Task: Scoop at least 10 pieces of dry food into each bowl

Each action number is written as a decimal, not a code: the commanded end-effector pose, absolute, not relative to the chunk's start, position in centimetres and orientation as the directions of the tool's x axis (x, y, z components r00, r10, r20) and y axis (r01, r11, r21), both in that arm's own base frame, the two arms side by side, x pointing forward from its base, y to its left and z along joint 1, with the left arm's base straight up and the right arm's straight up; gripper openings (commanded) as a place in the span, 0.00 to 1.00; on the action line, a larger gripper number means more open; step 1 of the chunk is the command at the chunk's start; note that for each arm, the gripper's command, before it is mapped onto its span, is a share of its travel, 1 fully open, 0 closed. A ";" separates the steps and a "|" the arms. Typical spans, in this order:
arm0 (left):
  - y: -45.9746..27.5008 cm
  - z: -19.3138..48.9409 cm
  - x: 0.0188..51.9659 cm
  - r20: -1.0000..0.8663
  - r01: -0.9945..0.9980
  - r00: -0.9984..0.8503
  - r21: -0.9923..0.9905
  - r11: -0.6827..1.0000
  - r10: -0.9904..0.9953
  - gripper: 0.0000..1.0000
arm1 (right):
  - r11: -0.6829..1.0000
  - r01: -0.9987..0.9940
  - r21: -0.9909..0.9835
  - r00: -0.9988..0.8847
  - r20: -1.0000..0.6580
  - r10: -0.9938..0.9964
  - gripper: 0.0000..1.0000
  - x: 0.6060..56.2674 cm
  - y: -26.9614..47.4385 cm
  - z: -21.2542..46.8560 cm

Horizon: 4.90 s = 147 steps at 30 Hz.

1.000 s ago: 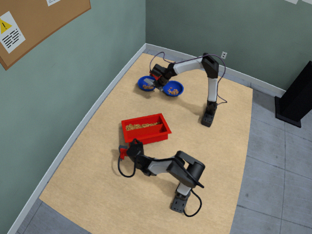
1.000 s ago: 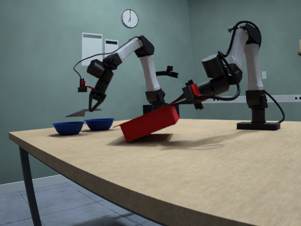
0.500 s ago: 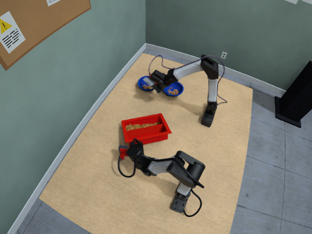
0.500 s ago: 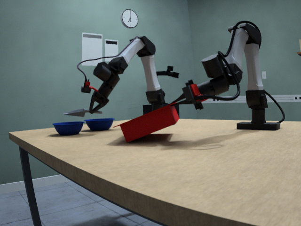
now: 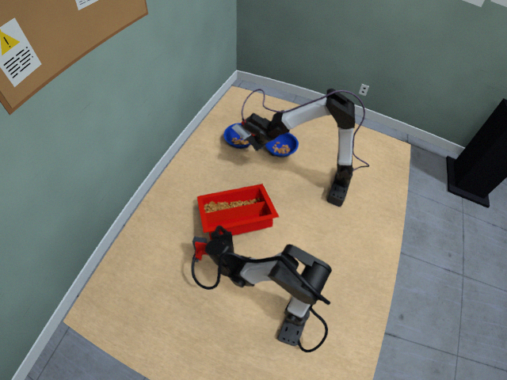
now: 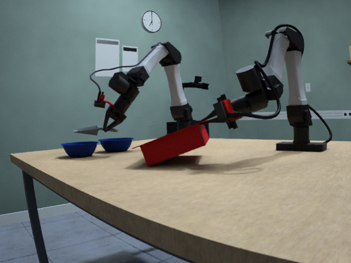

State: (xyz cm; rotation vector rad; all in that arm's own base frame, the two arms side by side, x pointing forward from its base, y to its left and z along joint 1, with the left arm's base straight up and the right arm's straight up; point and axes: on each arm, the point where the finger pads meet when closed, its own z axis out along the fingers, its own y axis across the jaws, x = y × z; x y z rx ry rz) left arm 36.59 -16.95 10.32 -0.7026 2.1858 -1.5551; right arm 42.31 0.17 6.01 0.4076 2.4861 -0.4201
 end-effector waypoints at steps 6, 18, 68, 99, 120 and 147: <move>-16.9 11.6 36.9 -0.072 -0.095 -0.813 -0.963 0.254 -0.578 0.00 | 0.897 0.399 -0.191 -0.752 -0.629 0.200 0.00 43.3 -0.3 7.2; -17.1 12.3 36.9 -0.096 -0.054 -0.813 -0.970 0.238 -0.574 0.00 | 0.897 0.399 -0.191 -0.751 -0.629 0.200 0.00 43.3 -0.3 7.2; -15.9 8.8 36.0 -0.053 -0.078 -0.806 -0.978 0.195 -0.589 0.00 | 0.897 0.399 -0.191 -0.751 -0.629 0.200 0.00 43.3 -0.3 7.2; -15.8 8.6 36.1 -0.043 -0.074 -0.809 -0.982 0.174 -0.587 0.27 | 0.897 0.399 -0.191 -0.751 -0.629 0.200 0.00 43.3 -0.3 7.2; -15.6 7.3 35.5 -0.037 -0.078 -0.811 -0.982 0.170 -0.584 0.27 | 0.897 0.399 -0.191 -0.751 -0.629 0.200 0.00 43.3 -0.3 7.2; -13.8 6.6 34.6 -0.055 -0.061 -0.800 -0.983 0.173 -0.598 0.27 | 0.897 0.399 -0.191 -0.751 -0.629 0.200 0.00 43.3 -0.3 7.2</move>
